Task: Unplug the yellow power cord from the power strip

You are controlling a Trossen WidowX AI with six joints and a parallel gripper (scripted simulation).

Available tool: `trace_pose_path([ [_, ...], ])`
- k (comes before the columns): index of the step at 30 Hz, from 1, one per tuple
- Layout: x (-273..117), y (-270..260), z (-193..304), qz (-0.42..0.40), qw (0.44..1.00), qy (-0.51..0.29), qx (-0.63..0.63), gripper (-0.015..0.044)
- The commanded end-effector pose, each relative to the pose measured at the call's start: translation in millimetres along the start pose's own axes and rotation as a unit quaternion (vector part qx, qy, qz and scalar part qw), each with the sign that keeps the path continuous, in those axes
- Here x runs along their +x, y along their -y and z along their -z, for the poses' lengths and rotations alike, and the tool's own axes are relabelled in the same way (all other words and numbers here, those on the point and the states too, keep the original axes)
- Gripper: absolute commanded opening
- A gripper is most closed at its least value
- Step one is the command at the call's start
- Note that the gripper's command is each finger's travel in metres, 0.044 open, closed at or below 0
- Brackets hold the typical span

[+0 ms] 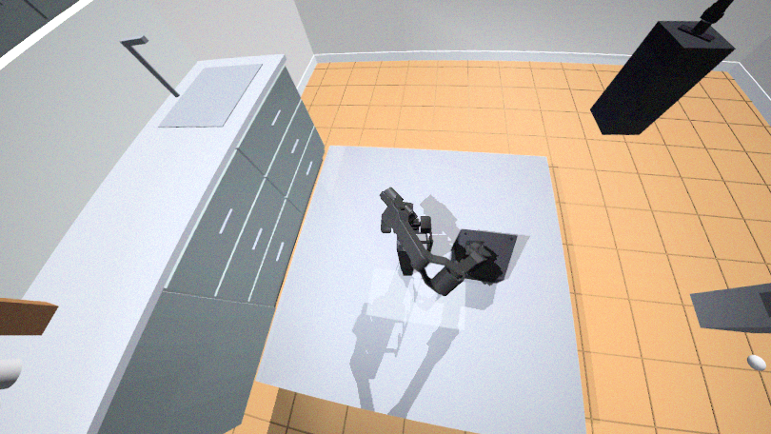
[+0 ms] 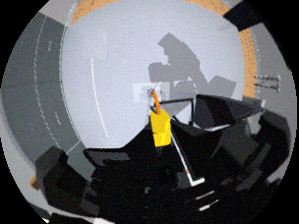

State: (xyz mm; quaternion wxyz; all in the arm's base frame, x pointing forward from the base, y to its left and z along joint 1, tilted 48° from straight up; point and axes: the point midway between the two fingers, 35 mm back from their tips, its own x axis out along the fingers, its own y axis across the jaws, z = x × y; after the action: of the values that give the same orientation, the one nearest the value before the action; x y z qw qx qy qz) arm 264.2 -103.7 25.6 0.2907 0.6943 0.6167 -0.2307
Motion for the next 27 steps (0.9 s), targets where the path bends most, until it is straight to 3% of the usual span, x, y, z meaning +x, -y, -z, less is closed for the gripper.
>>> trace_pose_path([
  [1, -0.3, 0.3, 0.0, 0.001, 1.0, 0.0, 0.001, 0.0022],
  [5, -0.3, 0.2, -0.3, 0.001, 1.0, 0.0, 0.001, 0.0],
  [27, -2.8, -2.0, -32.2, 0.0, 1.0, 0.001, 0.001, 0.0],
])
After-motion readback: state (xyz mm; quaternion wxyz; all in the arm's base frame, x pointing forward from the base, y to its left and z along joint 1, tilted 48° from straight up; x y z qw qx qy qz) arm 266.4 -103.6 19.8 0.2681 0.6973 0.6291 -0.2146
